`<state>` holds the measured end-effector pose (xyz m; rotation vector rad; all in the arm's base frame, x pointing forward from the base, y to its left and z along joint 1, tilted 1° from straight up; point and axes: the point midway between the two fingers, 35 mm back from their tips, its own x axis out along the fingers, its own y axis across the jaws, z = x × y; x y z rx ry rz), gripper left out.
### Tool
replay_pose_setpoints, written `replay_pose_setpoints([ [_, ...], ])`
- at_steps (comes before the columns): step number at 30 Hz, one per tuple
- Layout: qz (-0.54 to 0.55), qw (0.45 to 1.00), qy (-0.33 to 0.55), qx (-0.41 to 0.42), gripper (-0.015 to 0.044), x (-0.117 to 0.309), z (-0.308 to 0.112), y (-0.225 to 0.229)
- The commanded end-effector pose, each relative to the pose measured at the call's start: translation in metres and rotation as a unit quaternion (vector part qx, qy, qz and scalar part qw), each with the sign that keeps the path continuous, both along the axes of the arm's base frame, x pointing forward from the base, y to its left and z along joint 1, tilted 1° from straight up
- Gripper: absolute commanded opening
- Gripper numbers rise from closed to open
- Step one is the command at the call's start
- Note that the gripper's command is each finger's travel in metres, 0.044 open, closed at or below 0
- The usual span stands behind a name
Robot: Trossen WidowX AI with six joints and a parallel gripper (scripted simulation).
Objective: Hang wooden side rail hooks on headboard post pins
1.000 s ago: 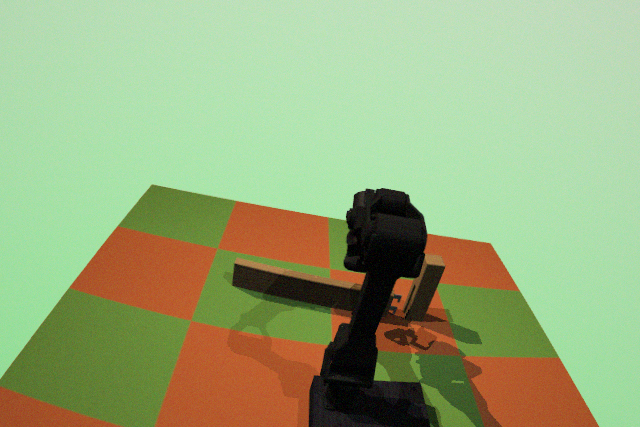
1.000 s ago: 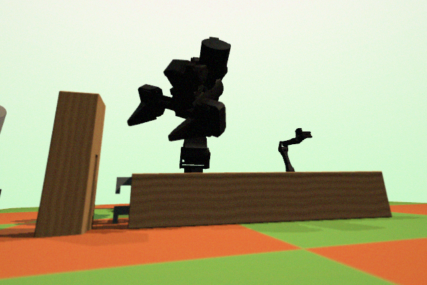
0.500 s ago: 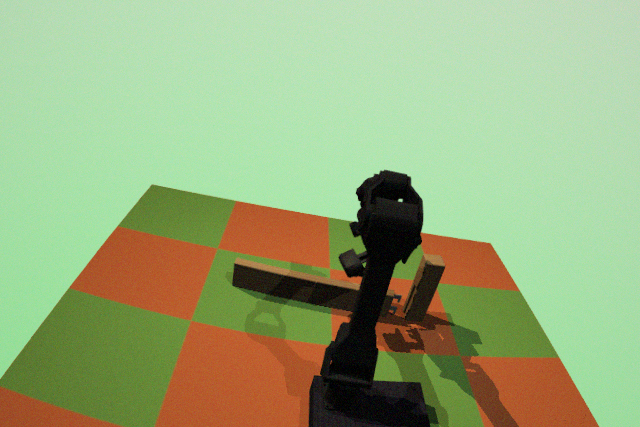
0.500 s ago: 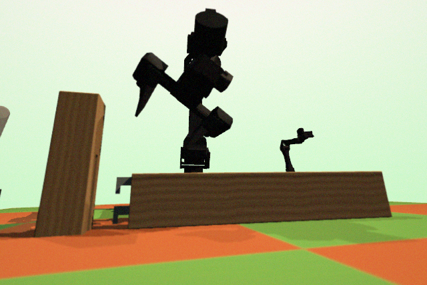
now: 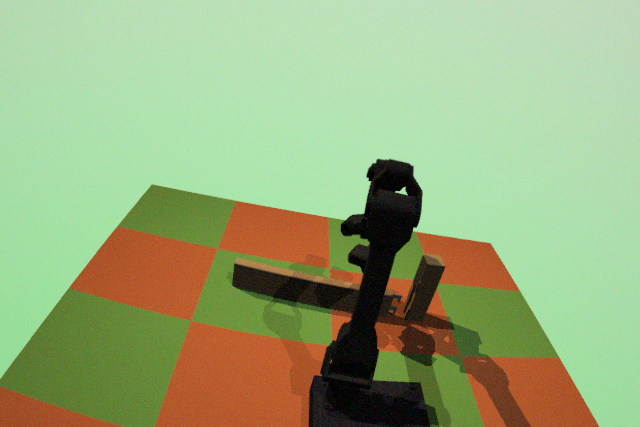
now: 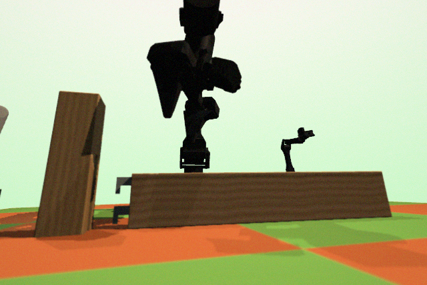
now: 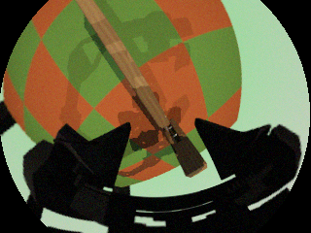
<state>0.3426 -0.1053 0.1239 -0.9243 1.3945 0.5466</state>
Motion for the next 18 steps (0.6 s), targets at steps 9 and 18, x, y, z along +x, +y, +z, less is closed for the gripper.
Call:
replay_pose_setpoints([
  [9, 0.224, 0.969, 0.073, 0.081, 0.0440, 0.005, 0.004, 0.014],
  [18, 0.224, 0.969, 0.073, 0.081, 0.0440, 0.006, -0.009, 0.014],
])
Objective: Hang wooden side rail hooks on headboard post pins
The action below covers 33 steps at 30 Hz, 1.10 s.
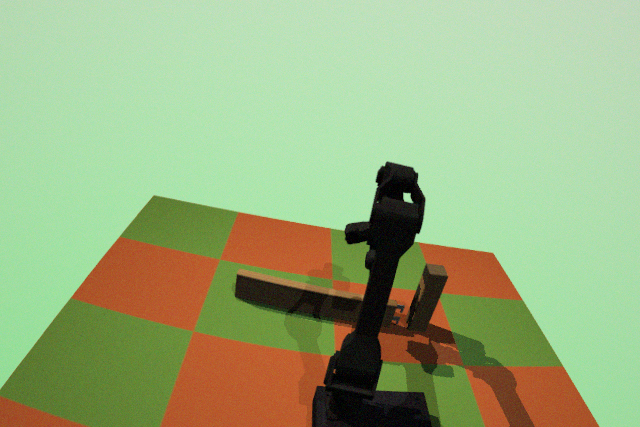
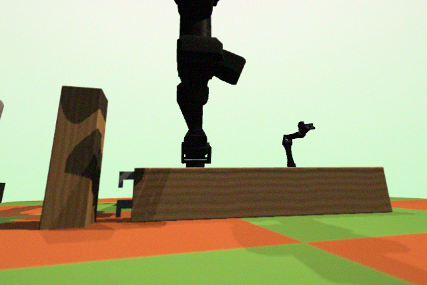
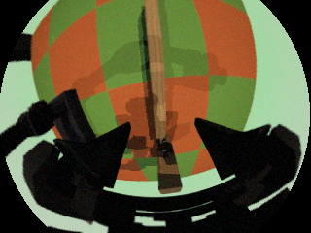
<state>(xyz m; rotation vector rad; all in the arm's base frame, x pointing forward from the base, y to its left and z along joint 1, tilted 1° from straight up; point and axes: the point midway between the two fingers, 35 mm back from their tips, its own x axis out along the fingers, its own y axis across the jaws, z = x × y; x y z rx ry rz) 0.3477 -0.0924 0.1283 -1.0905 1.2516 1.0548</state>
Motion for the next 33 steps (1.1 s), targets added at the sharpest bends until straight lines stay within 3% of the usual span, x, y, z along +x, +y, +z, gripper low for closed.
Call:
replay_pose_setpoints([
  [1, 0.005, 1.000, 0.004, 0.004, 0.0440, 0.001, -0.022, 0.001],
  [33, 0.005, 1.000, 0.005, 0.005, 0.0440, 0.003, -0.077, 0.002],
])
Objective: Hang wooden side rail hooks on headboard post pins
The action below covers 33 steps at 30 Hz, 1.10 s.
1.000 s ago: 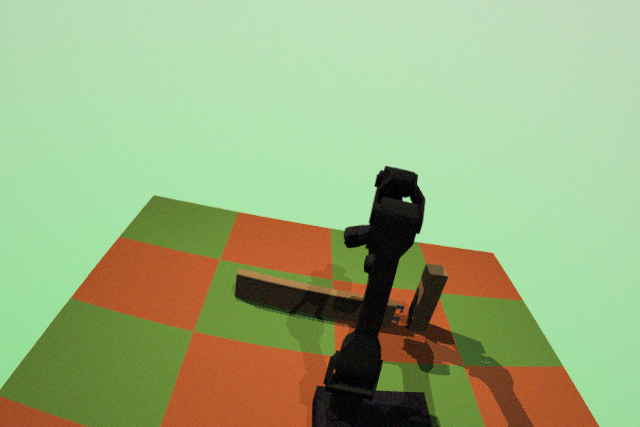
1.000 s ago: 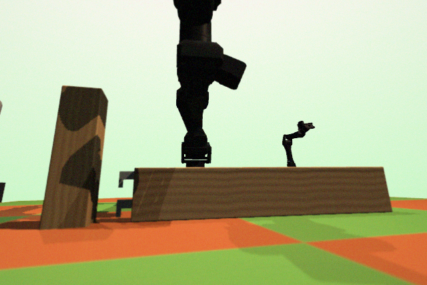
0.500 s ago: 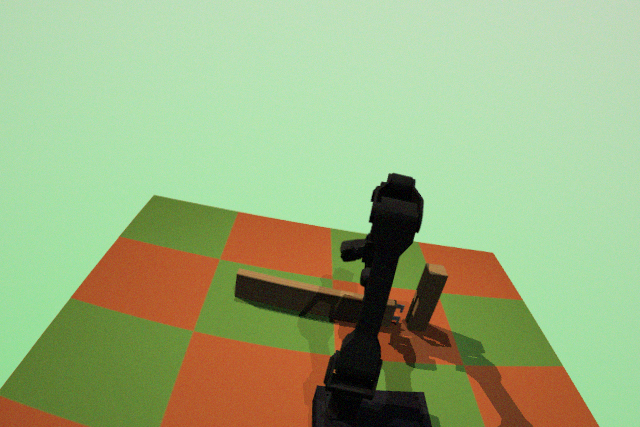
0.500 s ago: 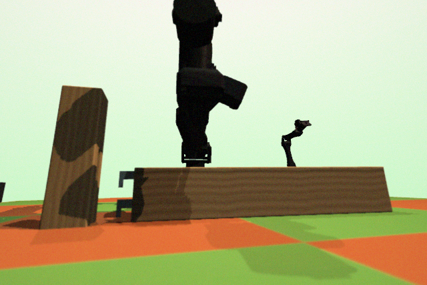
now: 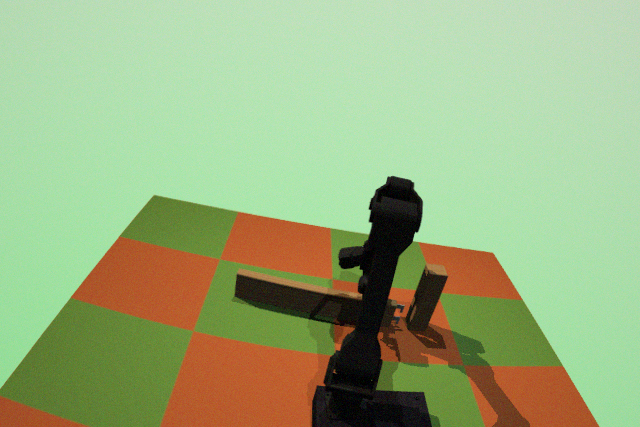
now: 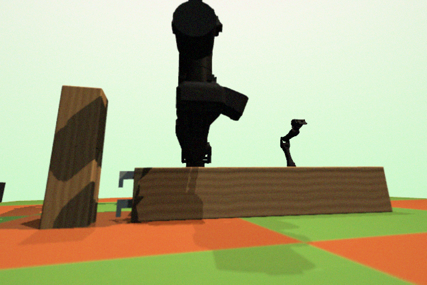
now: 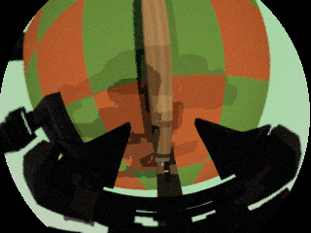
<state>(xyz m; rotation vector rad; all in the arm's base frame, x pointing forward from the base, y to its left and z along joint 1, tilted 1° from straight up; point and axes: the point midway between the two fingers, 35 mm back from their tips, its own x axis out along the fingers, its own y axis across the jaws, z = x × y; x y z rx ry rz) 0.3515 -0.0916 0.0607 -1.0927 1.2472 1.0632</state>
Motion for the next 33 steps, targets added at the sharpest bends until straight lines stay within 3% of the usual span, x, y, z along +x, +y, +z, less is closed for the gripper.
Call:
replay_pose_setpoints([
  [1, 0.001, 1.000, 0.004, 0.003, 0.0440, 0.000, -0.011, 0.001],
  [31, 0.001, 1.000, 0.004, 0.003, 0.0440, -0.001, -0.050, 0.002],
  [33, 0.001, 1.000, 0.004, 0.003, 0.0387, -0.001, -0.050, 0.002],
])
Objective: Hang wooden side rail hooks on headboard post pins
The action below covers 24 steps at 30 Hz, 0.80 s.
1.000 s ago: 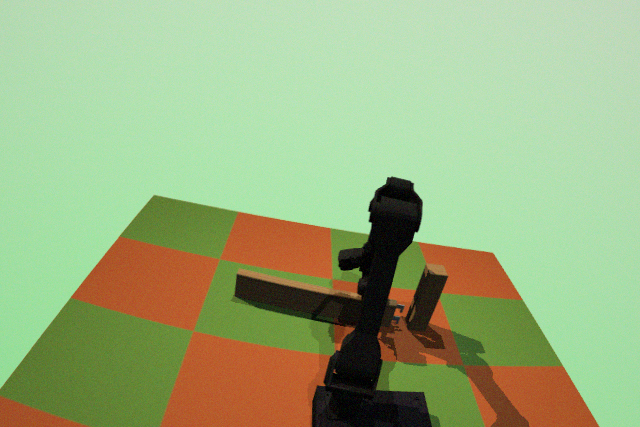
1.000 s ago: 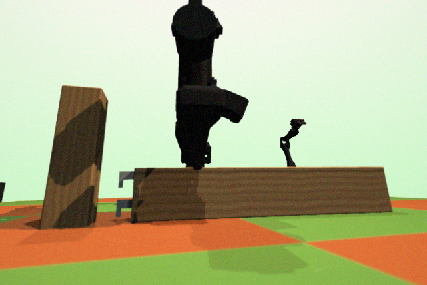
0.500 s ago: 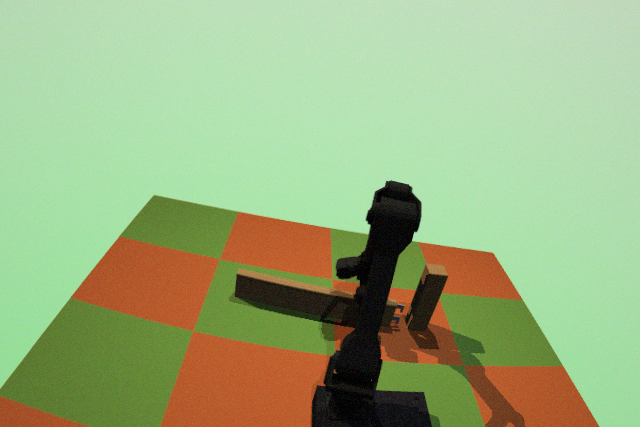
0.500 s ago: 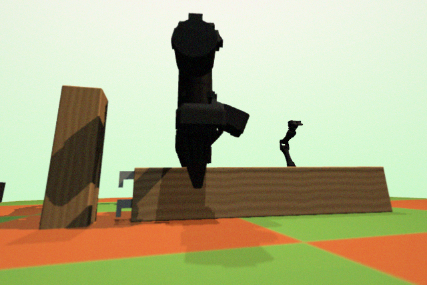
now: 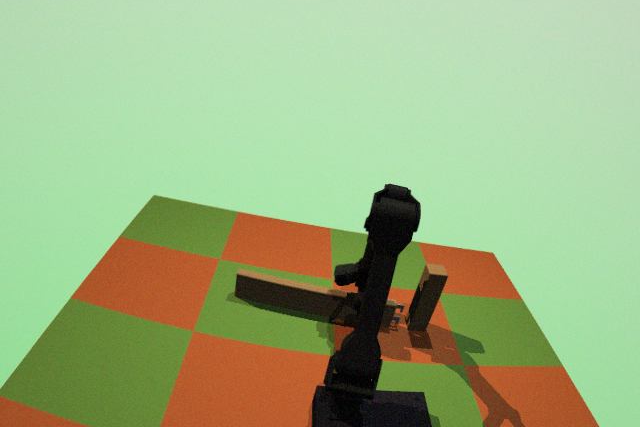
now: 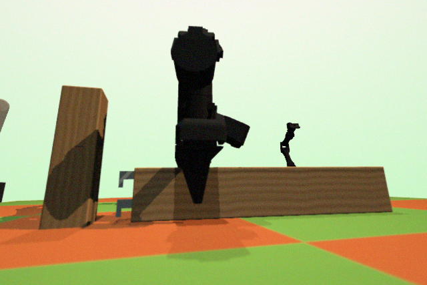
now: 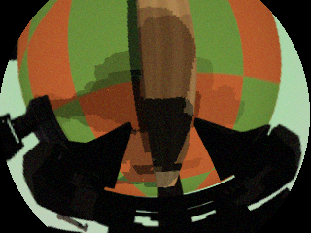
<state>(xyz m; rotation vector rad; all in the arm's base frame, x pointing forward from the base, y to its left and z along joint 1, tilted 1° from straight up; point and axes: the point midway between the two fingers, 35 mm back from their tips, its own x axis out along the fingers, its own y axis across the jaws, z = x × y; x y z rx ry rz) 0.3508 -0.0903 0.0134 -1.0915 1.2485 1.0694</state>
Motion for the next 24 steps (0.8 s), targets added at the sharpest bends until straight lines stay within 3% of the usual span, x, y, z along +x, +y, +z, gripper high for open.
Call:
replay_pose_setpoints([
  [1, 0.000, 1.000, 0.002, 0.002, 0.0361, -0.0002, -0.0027, 0.0005],
  [11, 0.000, 1.000, 0.002, 0.002, 0.0099, -0.0002, -0.0027, 0.0005],
  [16, 0.000, 1.000, 0.002, 0.002, 0.0065, -0.0002, -0.0027, 0.0005],
  [19, 0.000, 1.000, 0.002, 0.002, 0.0000, -0.0002, -0.0027, 0.0005],
  [24, 0.000, 1.000, 0.002, 0.002, 0.0000, -0.0002, -0.0027, 0.0005],
])
